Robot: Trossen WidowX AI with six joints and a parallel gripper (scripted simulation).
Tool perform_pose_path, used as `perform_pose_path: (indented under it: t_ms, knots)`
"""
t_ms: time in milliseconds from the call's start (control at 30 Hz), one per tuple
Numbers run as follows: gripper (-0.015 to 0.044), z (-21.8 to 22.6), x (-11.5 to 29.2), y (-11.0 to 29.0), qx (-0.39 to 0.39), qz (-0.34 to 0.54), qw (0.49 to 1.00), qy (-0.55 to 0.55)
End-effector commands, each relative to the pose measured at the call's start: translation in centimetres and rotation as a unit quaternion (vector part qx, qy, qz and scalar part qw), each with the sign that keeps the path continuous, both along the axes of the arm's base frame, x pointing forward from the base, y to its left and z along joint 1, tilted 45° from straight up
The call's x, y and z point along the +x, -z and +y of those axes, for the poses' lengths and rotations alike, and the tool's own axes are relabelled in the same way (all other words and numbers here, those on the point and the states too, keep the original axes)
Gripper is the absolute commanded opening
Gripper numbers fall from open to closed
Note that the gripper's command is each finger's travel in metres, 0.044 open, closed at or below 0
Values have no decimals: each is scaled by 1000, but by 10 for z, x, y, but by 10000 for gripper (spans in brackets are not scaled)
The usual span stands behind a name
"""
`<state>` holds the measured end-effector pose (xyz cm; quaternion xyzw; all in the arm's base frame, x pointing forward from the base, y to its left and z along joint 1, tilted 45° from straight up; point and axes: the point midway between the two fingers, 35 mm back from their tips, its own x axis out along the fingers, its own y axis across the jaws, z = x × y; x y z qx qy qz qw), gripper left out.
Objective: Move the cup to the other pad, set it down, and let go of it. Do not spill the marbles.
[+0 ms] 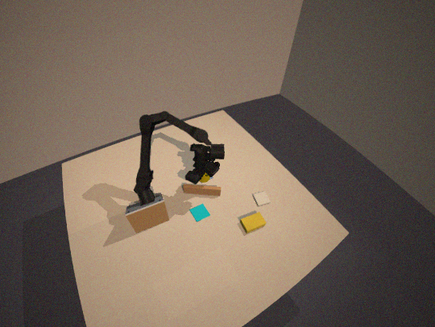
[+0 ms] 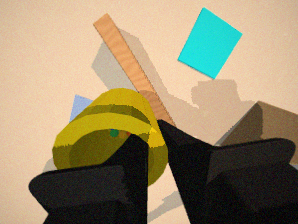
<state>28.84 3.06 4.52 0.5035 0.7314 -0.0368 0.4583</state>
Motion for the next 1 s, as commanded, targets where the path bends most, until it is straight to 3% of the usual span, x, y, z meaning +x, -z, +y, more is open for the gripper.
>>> perform_pose_path:
  t_ms: [0,967]
  knots:
    - [0,-9,-7,10,-2,4,1000,0]
    - [0,-63,-39,54,-4,5,1000,0]
